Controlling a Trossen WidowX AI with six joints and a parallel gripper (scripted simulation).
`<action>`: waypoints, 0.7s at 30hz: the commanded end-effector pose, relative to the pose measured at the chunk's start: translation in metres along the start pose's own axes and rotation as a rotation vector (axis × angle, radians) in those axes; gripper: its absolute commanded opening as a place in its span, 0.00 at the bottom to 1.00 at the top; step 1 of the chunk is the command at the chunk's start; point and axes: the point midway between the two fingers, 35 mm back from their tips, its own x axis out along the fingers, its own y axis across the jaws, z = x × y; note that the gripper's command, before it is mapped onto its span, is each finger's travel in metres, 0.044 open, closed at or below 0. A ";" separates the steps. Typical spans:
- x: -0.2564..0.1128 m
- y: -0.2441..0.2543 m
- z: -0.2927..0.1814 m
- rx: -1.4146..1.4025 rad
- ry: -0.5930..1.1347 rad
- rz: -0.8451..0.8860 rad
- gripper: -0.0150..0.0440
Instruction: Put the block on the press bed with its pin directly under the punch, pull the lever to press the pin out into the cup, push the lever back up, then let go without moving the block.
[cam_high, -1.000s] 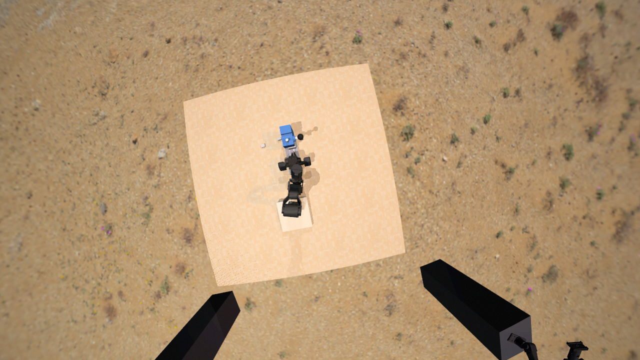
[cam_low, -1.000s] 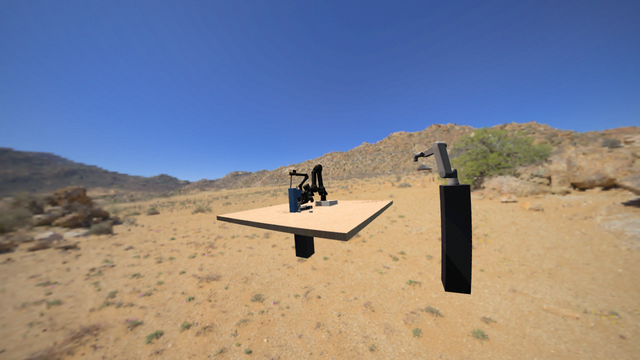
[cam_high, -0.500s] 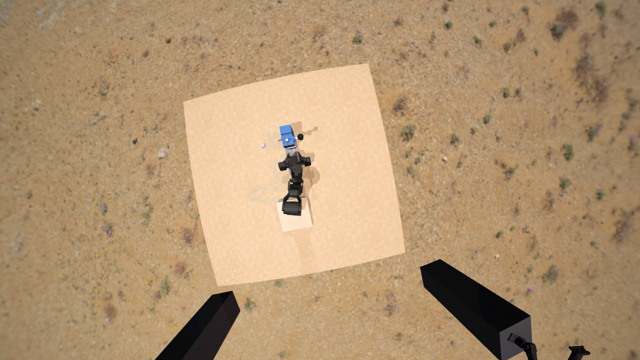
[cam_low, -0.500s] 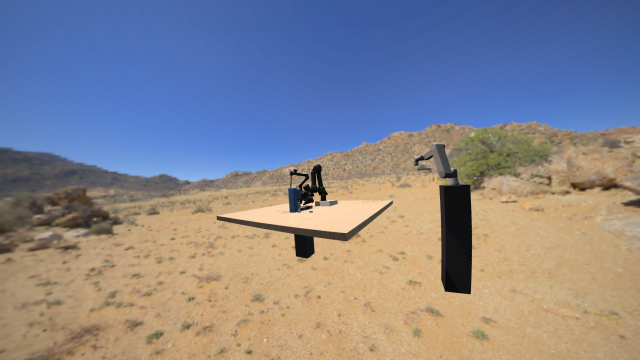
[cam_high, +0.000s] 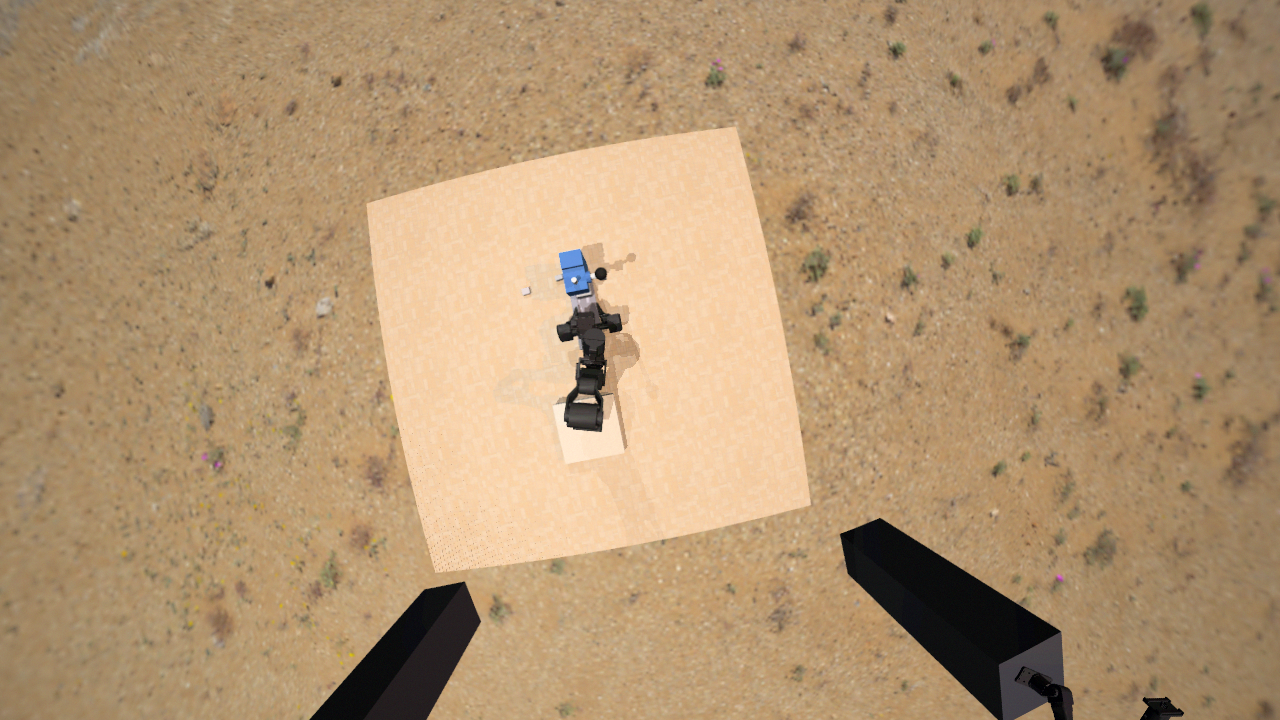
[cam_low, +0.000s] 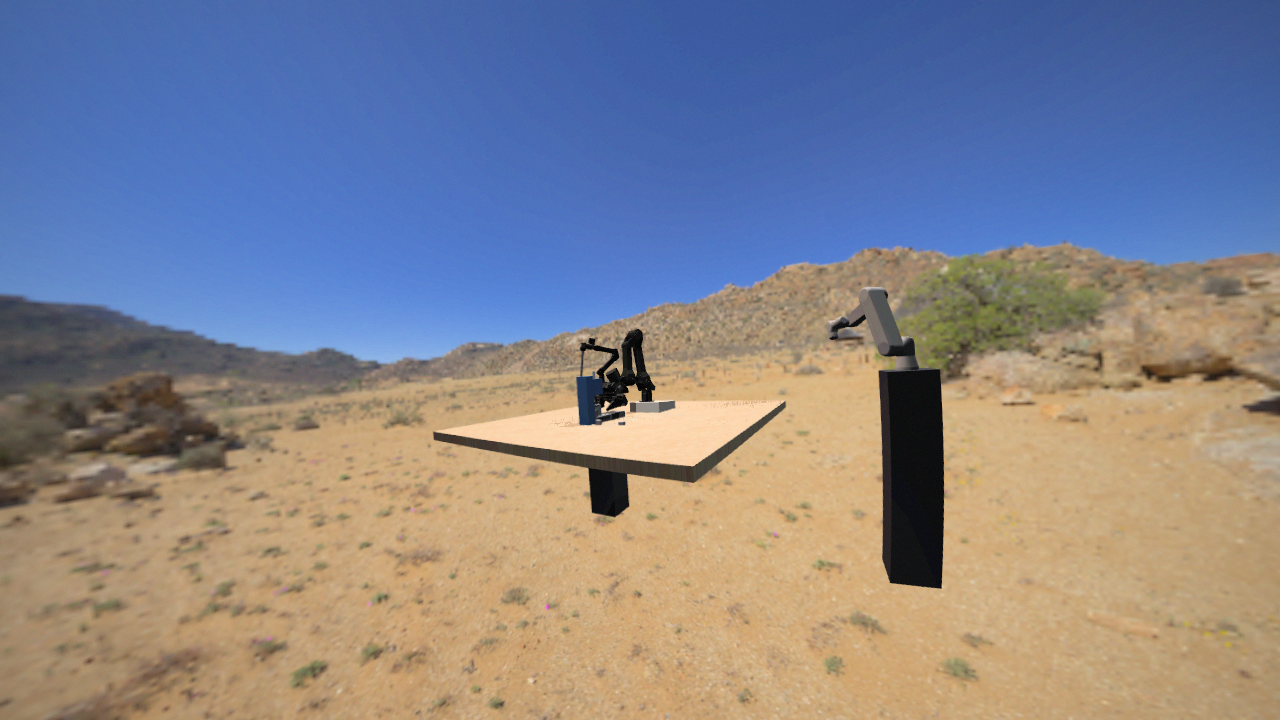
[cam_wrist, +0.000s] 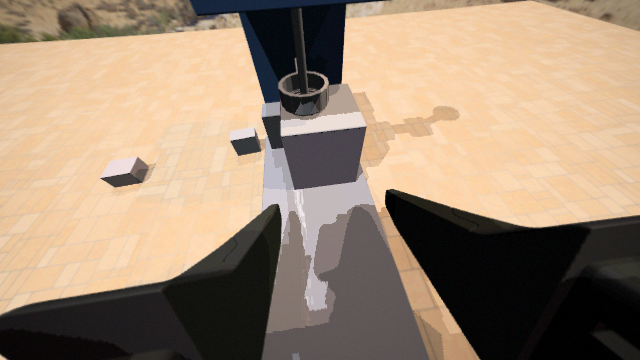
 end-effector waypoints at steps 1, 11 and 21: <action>0.000 0.000 0.000 0.000 0.000 0.000 0.76; 0.000 0.000 0.000 0.000 0.000 0.000 0.76; 0.000 0.000 0.000 0.000 0.000 0.000 0.76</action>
